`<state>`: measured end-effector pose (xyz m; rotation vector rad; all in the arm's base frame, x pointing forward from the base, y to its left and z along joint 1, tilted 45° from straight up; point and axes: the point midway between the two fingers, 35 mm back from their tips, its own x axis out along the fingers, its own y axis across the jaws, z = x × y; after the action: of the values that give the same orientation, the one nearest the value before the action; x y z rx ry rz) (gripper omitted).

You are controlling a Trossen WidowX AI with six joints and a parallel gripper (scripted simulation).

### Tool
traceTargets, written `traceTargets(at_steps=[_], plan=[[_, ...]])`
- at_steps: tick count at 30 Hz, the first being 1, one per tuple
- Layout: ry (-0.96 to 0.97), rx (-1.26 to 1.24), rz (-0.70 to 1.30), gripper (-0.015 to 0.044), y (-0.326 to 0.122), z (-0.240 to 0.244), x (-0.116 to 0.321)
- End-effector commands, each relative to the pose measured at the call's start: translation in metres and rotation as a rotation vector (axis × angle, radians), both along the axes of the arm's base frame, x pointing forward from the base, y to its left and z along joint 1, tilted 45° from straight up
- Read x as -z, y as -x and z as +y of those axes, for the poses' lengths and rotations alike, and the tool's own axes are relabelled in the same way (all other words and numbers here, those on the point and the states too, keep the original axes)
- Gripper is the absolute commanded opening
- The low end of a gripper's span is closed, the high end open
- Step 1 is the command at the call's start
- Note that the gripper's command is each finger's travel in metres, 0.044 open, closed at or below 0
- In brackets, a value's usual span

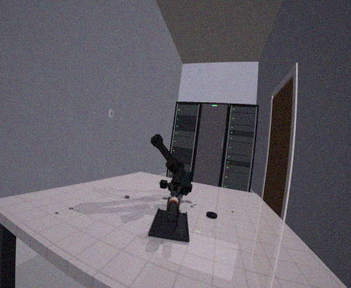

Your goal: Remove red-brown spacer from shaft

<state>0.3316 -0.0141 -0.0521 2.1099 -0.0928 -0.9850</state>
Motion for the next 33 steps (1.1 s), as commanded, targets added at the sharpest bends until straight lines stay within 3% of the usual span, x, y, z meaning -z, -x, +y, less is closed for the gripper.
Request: traceTargets(at_steps=[1, 33], plan=[[0.001, -0.004, 0.002, 0.0000, 0.0014, 0.0002, 0.0000], [0.001, -0.004, 0.002, 0.0000, 0.0050, -0.0005, -0.0006]])
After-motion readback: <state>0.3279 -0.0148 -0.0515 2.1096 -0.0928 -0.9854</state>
